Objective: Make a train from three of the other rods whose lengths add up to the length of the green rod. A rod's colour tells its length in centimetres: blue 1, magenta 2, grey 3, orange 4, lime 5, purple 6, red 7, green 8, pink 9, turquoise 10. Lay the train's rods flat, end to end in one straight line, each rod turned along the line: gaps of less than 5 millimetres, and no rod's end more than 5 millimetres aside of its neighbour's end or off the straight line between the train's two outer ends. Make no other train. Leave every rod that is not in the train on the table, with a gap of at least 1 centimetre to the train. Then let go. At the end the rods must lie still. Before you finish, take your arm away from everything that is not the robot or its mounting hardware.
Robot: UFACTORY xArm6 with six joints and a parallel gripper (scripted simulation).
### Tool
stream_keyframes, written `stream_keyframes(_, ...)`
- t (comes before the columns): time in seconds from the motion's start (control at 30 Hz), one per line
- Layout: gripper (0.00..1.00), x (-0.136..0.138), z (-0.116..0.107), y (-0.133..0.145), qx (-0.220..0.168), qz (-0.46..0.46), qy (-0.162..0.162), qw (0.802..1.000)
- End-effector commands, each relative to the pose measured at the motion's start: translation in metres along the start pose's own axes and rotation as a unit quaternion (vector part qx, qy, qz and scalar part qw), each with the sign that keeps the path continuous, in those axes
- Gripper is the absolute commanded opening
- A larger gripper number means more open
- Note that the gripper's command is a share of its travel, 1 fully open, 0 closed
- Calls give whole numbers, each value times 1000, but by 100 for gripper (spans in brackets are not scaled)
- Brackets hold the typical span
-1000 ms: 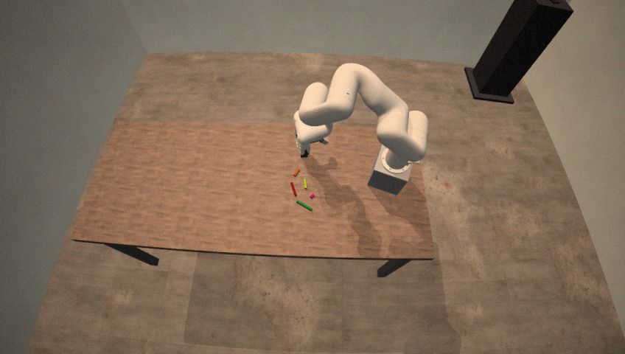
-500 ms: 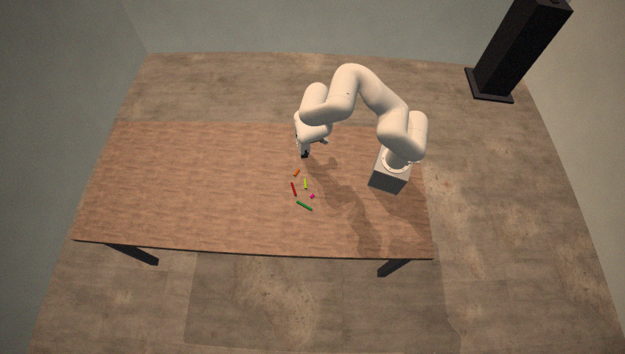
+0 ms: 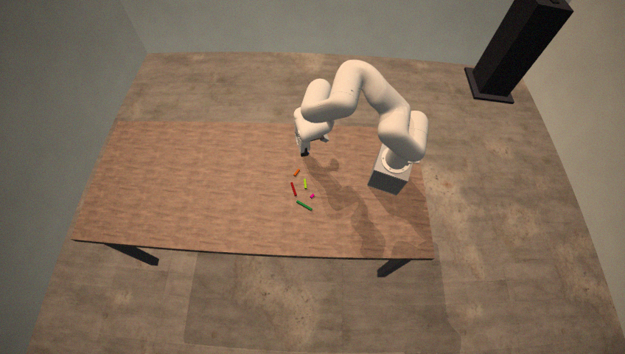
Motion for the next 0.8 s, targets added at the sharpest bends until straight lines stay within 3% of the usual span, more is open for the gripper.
stream_keyframes(0.0,24,-1,-22,1,0,0,-1,1000)
stream_keyframes(0.33,24,-1,-68,1,0,0,-1,1000)
stream_keyframes(0.6,24,-1,-74,1,0,0,-1,1000)
stream_keyframes(0.63,100,-1,-74,1,0,0,-1,1000)
stream_keyframes(0.77,100,-1,-74,1,0,0,-1,1000)
Point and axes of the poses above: the point where the finger pads meet when closed, its own z axis out along the fingers, its own x axis across the jaws, y = z × x, the point moved 3 cm from there along -z, back along the fingers
